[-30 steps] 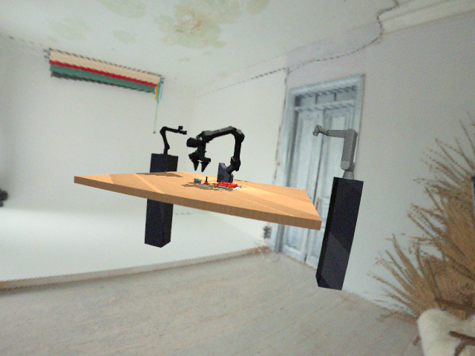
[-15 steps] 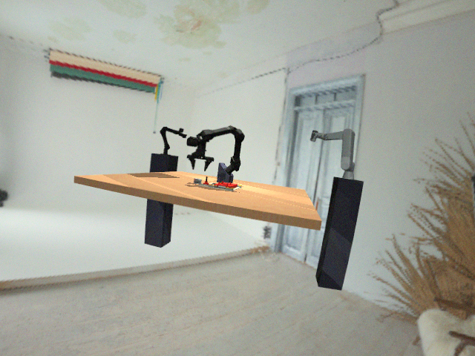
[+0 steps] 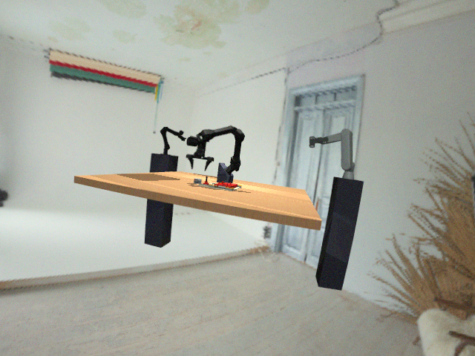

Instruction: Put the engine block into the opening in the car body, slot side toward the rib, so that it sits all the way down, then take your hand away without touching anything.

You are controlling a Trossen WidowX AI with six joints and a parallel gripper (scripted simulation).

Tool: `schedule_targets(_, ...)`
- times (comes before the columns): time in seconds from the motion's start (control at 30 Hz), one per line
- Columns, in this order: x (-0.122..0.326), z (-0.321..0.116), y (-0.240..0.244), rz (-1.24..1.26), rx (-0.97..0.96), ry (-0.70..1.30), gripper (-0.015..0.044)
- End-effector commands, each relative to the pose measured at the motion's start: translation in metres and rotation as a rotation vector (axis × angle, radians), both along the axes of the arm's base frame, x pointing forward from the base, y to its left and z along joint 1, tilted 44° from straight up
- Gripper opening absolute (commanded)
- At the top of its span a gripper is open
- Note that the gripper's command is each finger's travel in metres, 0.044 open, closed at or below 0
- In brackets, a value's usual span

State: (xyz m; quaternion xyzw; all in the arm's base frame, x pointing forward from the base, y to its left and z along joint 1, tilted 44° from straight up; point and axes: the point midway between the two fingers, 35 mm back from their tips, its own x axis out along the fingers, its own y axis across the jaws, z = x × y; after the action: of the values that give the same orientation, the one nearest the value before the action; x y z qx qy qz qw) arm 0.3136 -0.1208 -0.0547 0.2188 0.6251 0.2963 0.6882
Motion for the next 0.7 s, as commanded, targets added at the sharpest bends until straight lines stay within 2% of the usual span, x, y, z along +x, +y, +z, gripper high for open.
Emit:
schedule_targets(0.0,-0.001,-0.015,0.017,0.008,0.008,0.008,0.044)
schedule_targets(0.67,0.0,-0.035,0.037,0.009,0.009,0.007,0.044)
